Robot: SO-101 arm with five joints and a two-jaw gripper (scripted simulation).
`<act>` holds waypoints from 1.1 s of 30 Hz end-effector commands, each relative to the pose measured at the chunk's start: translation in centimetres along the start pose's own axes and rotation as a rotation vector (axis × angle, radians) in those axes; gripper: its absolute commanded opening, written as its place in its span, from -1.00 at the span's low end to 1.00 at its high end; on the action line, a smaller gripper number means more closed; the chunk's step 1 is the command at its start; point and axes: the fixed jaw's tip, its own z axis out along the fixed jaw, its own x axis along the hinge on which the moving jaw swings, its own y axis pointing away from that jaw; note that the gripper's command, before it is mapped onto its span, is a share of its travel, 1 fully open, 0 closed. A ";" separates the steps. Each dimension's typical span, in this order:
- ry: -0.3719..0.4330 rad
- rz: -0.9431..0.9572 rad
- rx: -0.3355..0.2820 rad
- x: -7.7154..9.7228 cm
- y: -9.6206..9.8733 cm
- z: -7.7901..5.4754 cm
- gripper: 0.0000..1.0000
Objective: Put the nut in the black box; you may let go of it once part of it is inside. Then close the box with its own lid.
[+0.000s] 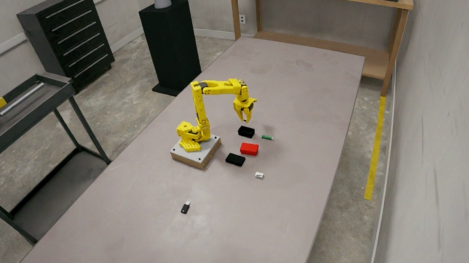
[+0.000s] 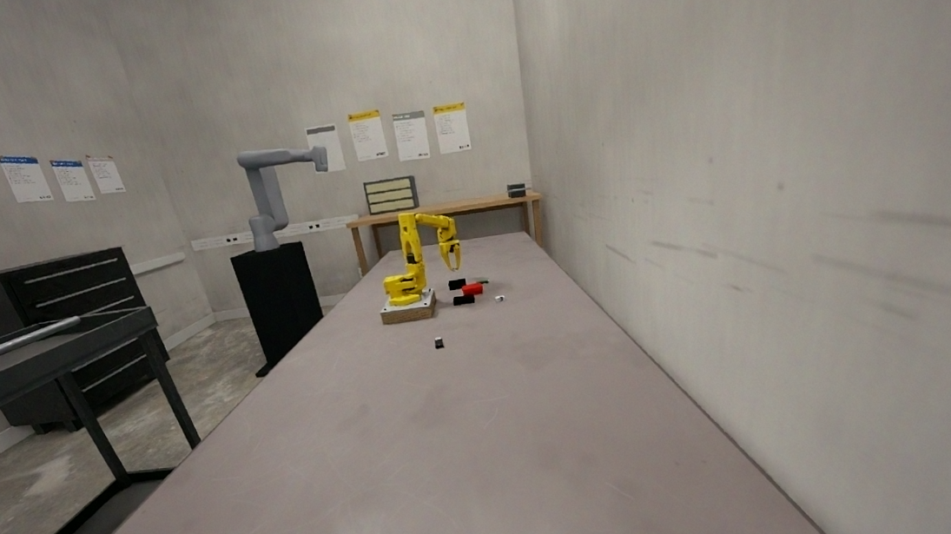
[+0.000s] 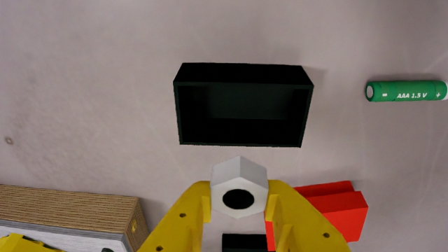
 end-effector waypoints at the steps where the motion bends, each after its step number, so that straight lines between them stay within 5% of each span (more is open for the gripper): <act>1: -0.003 0.001 0.001 0.0 -0.2 -0.2 -0.87; 33: -0.003 0.001 0.001 0.1 -0.4 0.0 -0.87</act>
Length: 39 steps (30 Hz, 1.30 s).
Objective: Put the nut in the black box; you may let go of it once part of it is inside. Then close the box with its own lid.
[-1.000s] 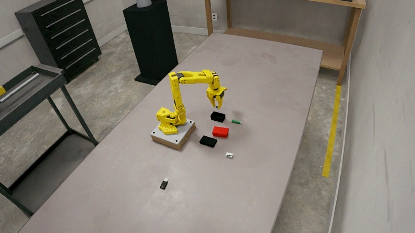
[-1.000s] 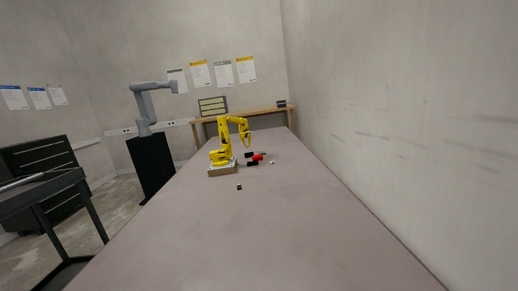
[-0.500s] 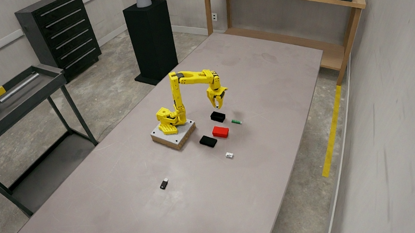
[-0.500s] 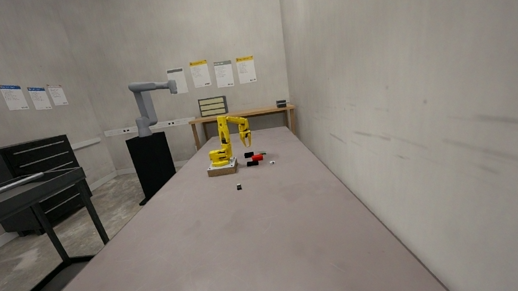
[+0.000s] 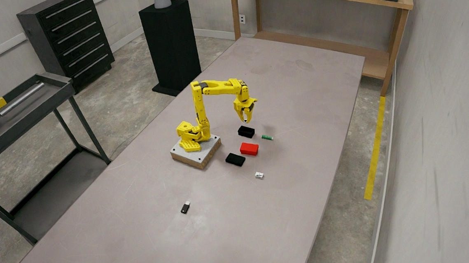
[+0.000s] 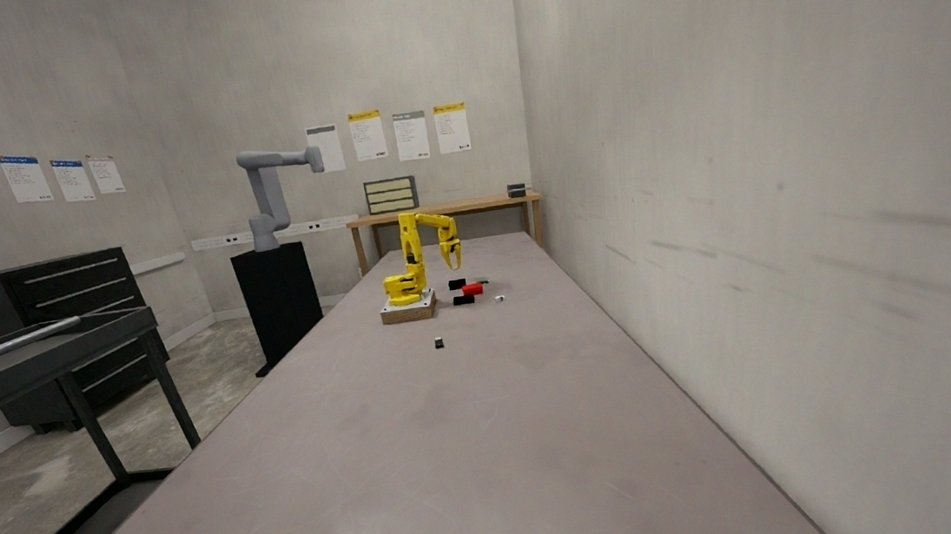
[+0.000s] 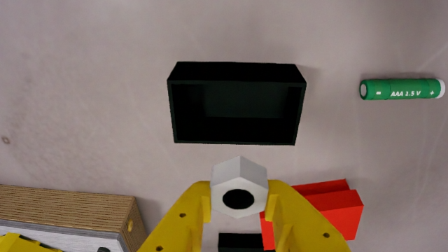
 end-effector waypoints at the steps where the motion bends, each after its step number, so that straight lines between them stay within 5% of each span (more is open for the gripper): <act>1: 0.002 0.000 -0.003 0.0 -0.2 0.2 -0.87; 39: 0.002 0.000 -0.003 0.1 -0.2 2.9 -0.87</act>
